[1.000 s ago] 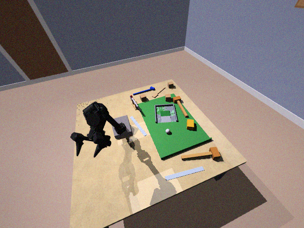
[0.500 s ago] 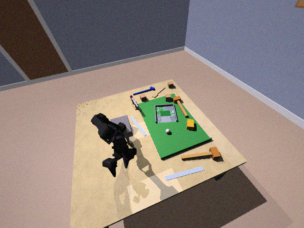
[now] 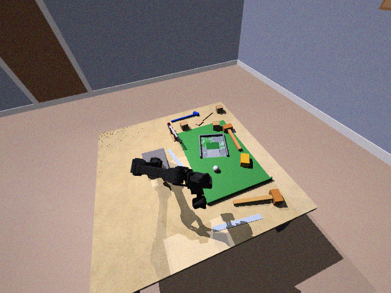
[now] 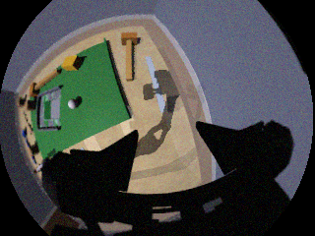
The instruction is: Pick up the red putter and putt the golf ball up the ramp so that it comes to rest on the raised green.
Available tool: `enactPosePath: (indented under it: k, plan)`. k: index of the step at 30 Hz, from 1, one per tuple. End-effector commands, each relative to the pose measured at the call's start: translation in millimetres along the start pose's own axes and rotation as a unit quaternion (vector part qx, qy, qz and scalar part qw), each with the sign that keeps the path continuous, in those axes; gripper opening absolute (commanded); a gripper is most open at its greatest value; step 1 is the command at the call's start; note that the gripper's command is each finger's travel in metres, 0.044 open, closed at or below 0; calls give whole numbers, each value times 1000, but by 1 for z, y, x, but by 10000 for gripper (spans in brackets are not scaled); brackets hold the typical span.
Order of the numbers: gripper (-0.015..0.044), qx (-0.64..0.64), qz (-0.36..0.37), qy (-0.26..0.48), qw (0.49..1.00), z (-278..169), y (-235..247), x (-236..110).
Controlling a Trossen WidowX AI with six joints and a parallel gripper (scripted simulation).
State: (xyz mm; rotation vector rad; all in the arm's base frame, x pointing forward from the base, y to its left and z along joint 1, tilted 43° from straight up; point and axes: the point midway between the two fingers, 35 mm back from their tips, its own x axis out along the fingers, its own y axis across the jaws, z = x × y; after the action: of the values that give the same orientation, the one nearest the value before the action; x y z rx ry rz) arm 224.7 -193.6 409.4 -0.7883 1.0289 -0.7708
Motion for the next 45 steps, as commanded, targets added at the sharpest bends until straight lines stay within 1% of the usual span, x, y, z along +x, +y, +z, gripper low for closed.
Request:
enactPosePath:
  k: [1, 5, 10, 14, 18, 22, 26, 30, 34, 36, 38, 45]
  plan:
    - [440, -68, 62, -24, 995, 40, 56, 18]
    - [440, -145, 121, -53, 981, 75, 123, 24]
    - [440, -242, 186, -84, 949, 105, 212, 17]
    - [440, -320, 230, -104, 913, 114, 285, 2]
    - [440, -397, 267, -120, 870, 110, 355, -18]
    - [440, -473, 297, -131, 819, 94, 423, -42]
    - [440, -547, 320, -137, 762, 66, 486, -67]
    - [440, -617, 333, -136, 700, 26, 541, -89]
    - [440, -696, 333, -125, 624, -30, 588, -105]
    - [440, -733, 328, -117, 584, -62, 606, -110]
    - [440, -756, 323, -110, 558, -83, 616, -111]
    - [440, -759, 323, -109, 555, -88, 614, -107]
